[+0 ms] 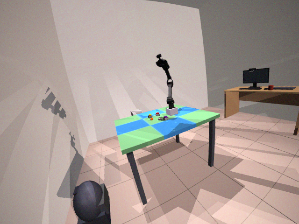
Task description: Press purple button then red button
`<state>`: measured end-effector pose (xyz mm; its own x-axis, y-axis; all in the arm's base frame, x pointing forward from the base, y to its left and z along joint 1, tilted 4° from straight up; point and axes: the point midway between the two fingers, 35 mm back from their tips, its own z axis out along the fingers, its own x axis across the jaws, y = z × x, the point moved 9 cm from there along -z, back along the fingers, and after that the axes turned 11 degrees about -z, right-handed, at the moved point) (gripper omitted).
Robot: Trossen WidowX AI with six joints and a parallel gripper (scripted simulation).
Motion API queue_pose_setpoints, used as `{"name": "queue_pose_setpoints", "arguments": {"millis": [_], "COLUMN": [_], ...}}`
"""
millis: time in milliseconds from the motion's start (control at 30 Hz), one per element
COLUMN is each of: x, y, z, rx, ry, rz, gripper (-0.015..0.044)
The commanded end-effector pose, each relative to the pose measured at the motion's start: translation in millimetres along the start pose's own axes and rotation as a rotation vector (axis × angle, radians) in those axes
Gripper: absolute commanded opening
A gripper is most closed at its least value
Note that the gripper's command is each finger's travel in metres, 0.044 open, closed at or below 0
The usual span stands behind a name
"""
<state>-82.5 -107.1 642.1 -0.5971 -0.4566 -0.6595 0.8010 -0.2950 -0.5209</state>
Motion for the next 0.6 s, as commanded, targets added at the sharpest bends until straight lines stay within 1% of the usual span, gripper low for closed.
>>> {"name": "queue_pose_setpoints", "arguments": {"millis": [0, 67, 133, 300, 567], "x": [-2.5, -22.2, -60.0, -104.9, -172.4], "y": [0.8, 8.2, 26.2, 56.5, 138.1], "z": [-0.8, -7.7, -24.6, -53.0, -130.8], "rx": [0.002, 0.018, 0.057, 0.124, 0.315], "ry": [-0.009, -0.085, -0.240, -0.451, -0.917], "rz": [-0.014, -0.129, -0.353, -0.638, -1.152], "gripper": [0.0400, 0.0400, 0.0400, 0.0400, 0.0400]}}
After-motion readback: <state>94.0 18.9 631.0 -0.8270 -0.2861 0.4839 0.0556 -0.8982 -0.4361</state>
